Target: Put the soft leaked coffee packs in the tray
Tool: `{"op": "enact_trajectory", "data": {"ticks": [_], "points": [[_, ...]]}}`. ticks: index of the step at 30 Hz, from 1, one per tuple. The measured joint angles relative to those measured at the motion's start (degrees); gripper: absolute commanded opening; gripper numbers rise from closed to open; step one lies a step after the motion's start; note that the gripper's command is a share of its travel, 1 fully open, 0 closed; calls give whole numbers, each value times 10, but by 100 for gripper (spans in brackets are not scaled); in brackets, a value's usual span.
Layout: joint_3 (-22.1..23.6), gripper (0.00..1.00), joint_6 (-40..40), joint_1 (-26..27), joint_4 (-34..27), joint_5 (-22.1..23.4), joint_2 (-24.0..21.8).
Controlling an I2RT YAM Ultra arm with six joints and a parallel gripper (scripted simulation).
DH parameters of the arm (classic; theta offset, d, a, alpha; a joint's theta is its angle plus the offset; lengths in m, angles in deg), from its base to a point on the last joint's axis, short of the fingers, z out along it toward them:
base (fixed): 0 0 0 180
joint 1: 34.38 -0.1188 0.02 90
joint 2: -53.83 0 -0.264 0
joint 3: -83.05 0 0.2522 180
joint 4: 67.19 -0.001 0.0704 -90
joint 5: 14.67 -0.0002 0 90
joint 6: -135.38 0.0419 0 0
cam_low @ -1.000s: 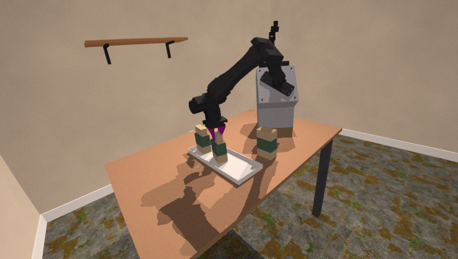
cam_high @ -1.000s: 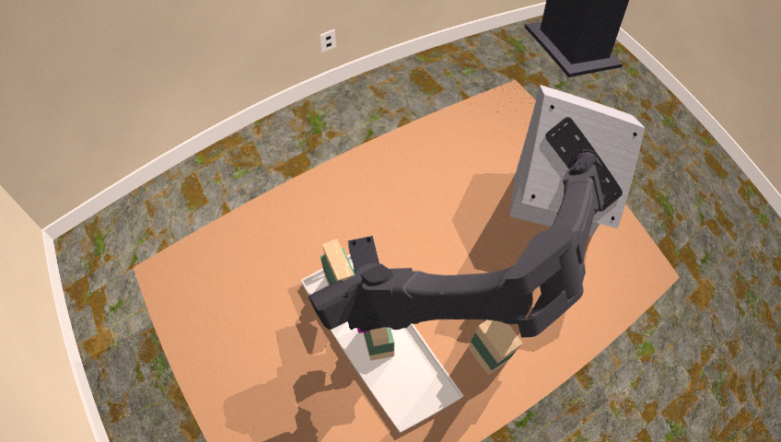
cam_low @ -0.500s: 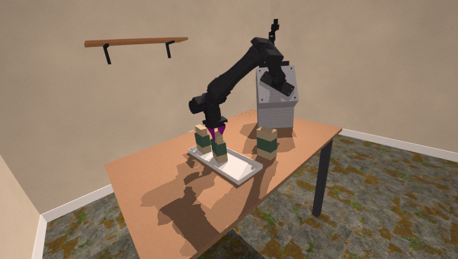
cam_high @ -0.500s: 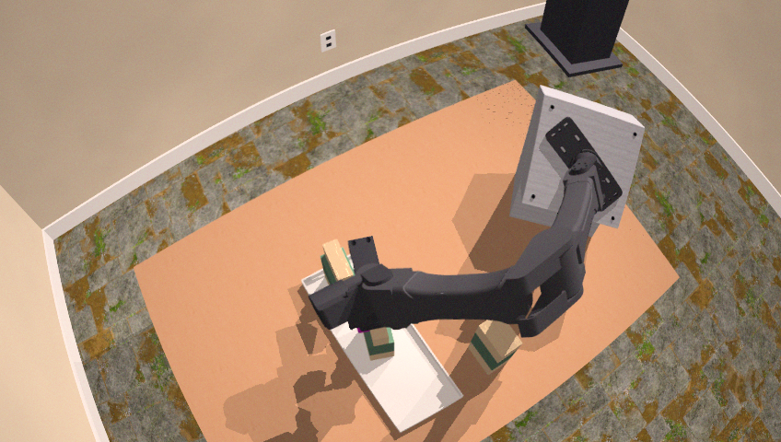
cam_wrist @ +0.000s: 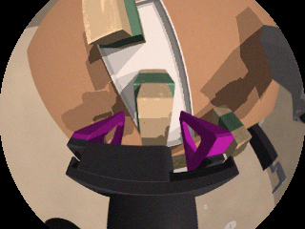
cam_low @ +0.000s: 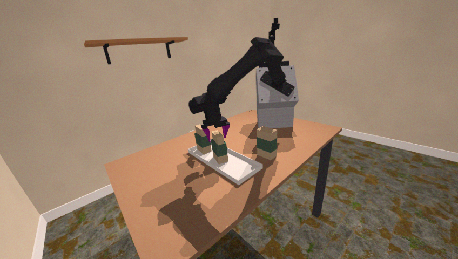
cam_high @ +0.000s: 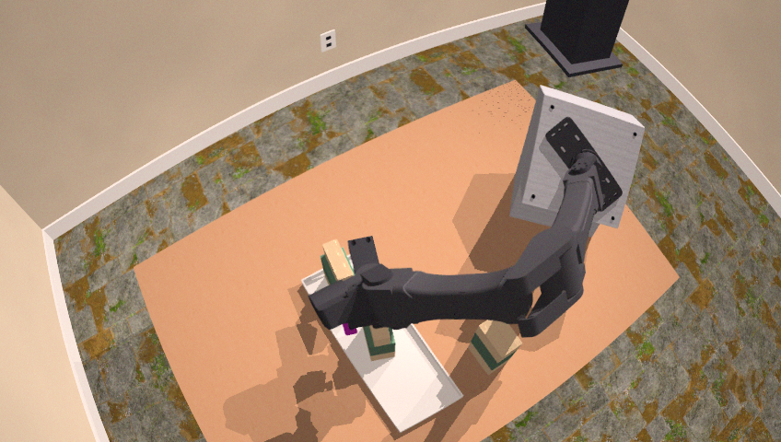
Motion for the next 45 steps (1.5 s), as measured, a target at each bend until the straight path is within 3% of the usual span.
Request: {"op": "enact_trajectory", "data": {"ticks": [45], "points": [[0, 79, -10, 4, -12, 6, -5]]}}
